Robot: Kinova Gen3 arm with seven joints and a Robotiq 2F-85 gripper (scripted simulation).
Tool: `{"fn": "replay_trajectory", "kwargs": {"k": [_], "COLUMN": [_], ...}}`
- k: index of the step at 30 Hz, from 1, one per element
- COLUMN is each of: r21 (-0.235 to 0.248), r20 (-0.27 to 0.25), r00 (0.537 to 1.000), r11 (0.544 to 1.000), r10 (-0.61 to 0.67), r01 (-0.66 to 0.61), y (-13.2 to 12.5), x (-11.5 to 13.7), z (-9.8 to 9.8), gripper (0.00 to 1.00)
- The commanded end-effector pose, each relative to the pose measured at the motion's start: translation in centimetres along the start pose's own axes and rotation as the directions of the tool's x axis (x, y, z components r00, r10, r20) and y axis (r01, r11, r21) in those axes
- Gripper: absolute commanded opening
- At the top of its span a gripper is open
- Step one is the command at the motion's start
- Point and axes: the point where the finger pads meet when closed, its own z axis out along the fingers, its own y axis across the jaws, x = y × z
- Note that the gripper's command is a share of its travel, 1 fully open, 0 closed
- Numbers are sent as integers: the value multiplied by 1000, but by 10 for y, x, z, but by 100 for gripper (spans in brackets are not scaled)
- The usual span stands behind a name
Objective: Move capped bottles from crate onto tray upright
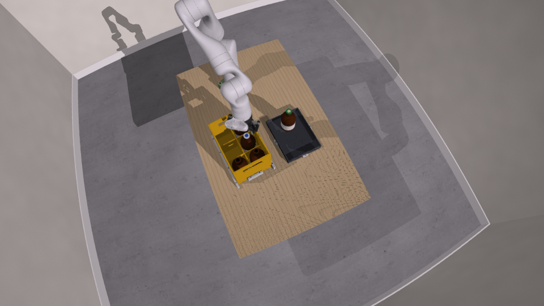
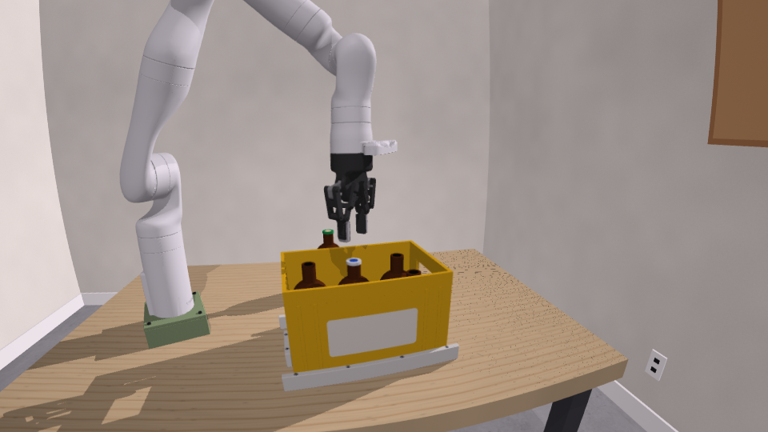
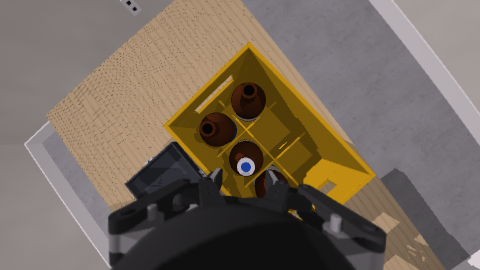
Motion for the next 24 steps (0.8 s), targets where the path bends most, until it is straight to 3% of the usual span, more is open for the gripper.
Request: {"fn": "replay_trajectory", "kwargs": {"k": [1, 10, 24], "r21": [-4, -3, -2], "r20": [0, 3, 2], "r00": [1000, 1000, 1000], "r11": [1000, 1000, 1000], "r10": [2, 3, 3], "r01": [-2, -3, -3], "y": [1, 0, 1], "x": [0, 0, 0], "z": [8, 25, 26], "gripper": [60, 60, 60]}}
